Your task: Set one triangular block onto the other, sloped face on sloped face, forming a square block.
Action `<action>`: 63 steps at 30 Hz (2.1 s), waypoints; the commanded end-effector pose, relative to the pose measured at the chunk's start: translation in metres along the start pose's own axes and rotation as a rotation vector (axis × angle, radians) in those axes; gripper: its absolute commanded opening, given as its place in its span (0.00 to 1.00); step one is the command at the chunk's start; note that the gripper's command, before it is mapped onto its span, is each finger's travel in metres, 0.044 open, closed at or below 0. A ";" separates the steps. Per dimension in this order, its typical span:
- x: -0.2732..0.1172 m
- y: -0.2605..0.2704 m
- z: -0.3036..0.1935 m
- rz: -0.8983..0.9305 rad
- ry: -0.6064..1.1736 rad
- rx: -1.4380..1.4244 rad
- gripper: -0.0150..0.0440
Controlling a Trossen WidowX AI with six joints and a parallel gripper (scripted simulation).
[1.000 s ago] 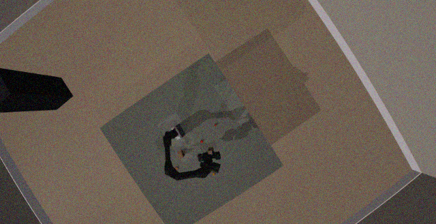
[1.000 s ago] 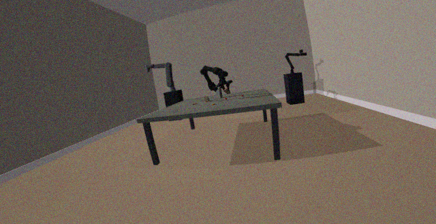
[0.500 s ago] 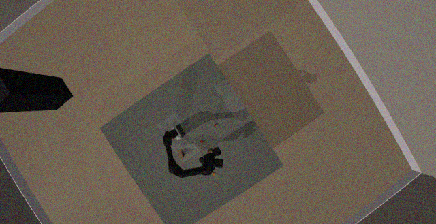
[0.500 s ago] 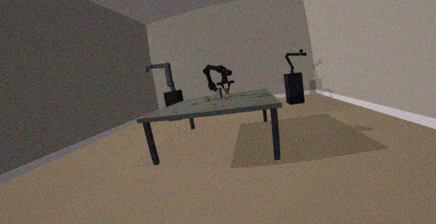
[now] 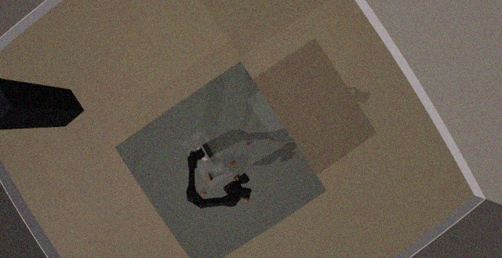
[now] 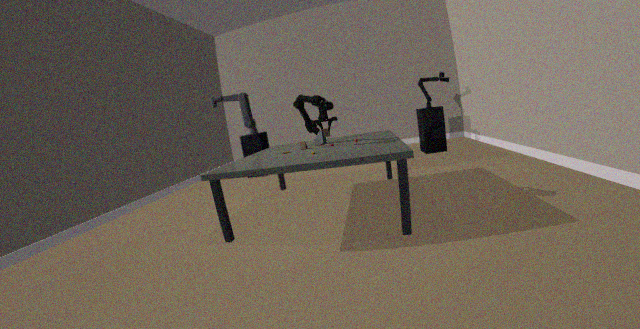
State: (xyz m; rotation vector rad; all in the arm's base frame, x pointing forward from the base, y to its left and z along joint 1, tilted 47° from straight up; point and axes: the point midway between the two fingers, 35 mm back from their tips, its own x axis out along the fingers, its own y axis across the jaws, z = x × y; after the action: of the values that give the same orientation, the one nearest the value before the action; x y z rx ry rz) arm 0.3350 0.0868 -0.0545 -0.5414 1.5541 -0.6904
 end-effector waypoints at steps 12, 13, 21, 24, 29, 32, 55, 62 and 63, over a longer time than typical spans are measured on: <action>-0.010 -0.068 -0.019 -0.004 0.000 -0.011 0.25; -0.010 -0.072 -0.021 -0.004 0.000 -0.011 0.25; -0.010 -0.106 -0.037 -0.005 0.001 -0.013 0.25; -0.010 -0.118 -0.044 -0.006 0.001 -0.013 0.25; -0.008 -0.136 -0.057 -0.007 0.002 -0.014 0.25; -0.006 -0.147 -0.065 -0.008 0.002 -0.014 0.25; -0.038 -0.196 -0.131 0.058 -0.056 -0.016 0.25; -0.044 -0.208 -0.153 0.084 -0.077 -0.018 0.25; -0.045 -0.209 -0.156 0.088 -0.080 -0.019 0.25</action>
State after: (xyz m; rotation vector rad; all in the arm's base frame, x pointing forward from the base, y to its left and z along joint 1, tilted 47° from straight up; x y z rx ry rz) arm 0.1821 -0.0118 0.1261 -0.5147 1.5033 -0.5919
